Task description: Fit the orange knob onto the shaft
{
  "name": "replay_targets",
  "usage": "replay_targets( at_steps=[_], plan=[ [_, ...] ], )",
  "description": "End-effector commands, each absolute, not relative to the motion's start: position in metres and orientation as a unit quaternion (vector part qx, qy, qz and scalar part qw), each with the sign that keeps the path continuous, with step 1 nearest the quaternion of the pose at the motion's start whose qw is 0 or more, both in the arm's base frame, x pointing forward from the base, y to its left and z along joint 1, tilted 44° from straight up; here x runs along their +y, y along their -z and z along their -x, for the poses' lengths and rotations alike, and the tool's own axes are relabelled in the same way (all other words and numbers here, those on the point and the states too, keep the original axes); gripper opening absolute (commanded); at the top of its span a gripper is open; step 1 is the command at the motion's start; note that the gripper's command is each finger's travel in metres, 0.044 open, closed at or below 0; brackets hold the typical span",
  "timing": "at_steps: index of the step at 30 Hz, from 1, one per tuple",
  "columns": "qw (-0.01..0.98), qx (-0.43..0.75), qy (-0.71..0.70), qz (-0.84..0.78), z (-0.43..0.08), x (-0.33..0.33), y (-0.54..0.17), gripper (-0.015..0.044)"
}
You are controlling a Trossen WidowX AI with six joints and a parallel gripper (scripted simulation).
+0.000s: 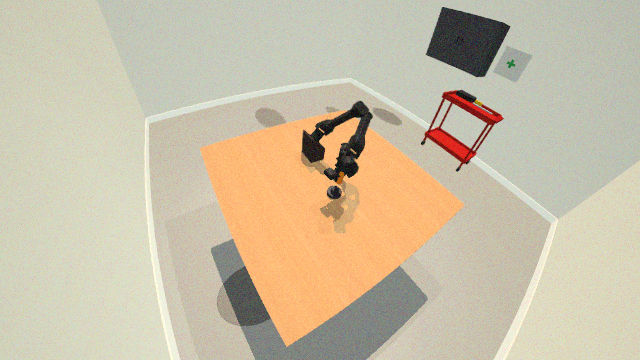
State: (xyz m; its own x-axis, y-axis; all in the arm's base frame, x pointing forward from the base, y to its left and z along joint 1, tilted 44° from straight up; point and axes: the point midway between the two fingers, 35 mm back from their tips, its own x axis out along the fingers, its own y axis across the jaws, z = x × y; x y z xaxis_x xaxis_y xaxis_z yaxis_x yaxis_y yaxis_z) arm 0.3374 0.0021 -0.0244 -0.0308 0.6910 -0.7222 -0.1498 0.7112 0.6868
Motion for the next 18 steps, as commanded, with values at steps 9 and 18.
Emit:
replay_targets(
  at_steps=[9, 18],
  plan=[
    [0.666, 0.643, -0.317, -0.205, -0.341, 0.003, 0.047, 0.0000],
    [0.667, 0.642, -0.320, -0.203, -0.341, 0.011, 0.054, 0.0000]
  ],
)
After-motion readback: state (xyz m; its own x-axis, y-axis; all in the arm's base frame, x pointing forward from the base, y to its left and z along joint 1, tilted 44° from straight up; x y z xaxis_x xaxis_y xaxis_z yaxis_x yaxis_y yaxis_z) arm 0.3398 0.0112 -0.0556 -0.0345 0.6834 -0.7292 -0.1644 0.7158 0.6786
